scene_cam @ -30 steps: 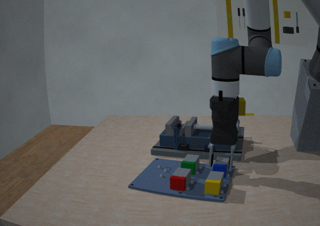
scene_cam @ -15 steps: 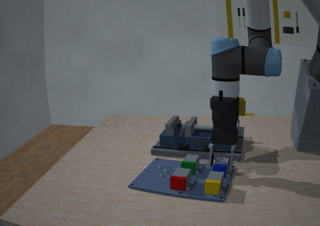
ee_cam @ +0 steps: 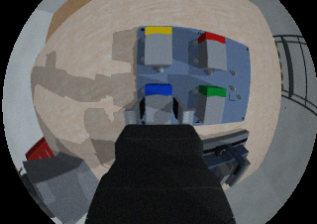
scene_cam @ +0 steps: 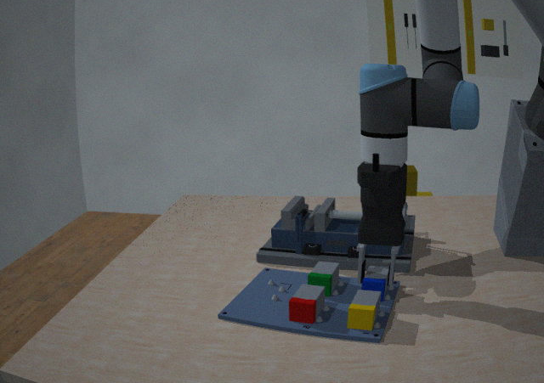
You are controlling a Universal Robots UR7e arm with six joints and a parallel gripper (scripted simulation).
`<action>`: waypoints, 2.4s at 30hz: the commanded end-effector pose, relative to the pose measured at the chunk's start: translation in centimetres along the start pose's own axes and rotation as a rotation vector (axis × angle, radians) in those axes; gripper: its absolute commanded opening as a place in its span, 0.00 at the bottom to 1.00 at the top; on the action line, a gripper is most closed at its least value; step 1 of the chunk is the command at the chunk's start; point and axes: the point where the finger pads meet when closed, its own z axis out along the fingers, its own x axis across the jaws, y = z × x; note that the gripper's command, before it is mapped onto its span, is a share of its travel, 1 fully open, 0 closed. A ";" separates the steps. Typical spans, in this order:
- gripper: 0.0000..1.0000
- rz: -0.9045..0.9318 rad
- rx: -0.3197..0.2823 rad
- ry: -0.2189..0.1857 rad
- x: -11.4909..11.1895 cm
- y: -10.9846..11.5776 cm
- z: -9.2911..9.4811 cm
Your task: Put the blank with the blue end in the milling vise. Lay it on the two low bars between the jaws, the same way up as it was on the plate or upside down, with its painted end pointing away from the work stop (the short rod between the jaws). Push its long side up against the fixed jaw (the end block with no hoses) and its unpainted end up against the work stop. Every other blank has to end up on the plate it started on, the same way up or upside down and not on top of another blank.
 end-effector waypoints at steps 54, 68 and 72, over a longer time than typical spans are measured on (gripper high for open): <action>0.00 0.000 0.000 0.001 0.0 0.0 0.0; 0.00 0.002 0.001 -0.001 0.0 0.0 -3.0; 0.00 0.002 0.001 -0.001 0.0 0.0 -3.0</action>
